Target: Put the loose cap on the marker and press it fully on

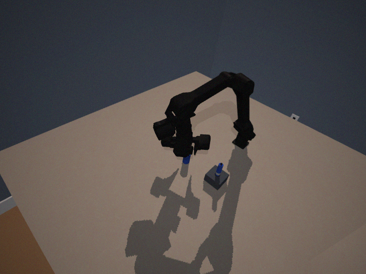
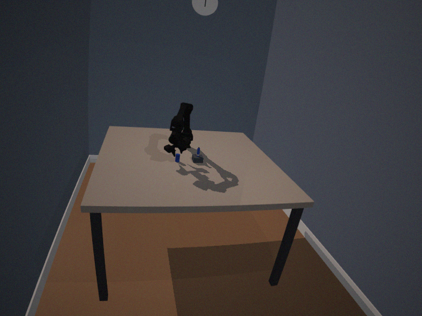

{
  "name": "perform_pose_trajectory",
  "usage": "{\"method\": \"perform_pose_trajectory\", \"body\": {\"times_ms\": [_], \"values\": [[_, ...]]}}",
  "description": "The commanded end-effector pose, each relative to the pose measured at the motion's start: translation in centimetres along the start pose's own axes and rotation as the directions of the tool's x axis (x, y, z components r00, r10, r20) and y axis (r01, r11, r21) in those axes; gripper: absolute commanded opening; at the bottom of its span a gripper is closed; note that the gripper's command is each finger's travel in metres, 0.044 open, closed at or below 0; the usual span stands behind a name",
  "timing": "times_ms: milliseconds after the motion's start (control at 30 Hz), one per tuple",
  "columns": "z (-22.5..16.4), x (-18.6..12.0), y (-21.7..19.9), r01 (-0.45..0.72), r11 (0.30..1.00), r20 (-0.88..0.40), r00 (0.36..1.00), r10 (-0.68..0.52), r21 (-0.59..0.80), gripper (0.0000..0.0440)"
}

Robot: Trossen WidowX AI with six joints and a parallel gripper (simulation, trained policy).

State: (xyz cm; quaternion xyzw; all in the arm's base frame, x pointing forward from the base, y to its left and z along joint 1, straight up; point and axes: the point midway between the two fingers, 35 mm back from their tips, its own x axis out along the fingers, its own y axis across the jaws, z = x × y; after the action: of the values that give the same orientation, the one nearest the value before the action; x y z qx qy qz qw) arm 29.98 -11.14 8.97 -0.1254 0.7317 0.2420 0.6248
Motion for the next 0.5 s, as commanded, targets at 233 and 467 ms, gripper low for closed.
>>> {"method": "perform_pose_trajectory", "body": {"times_ms": [233, 467], "values": [[0.0, 2.4, 0.1, 0.003, 0.997, -0.033, 0.999, -0.005, -0.079, 0.0241], [0.2, 1.7, 0.1, 0.048, 0.992, -0.022, 0.998, -0.051, -0.117, 0.0097]]}}
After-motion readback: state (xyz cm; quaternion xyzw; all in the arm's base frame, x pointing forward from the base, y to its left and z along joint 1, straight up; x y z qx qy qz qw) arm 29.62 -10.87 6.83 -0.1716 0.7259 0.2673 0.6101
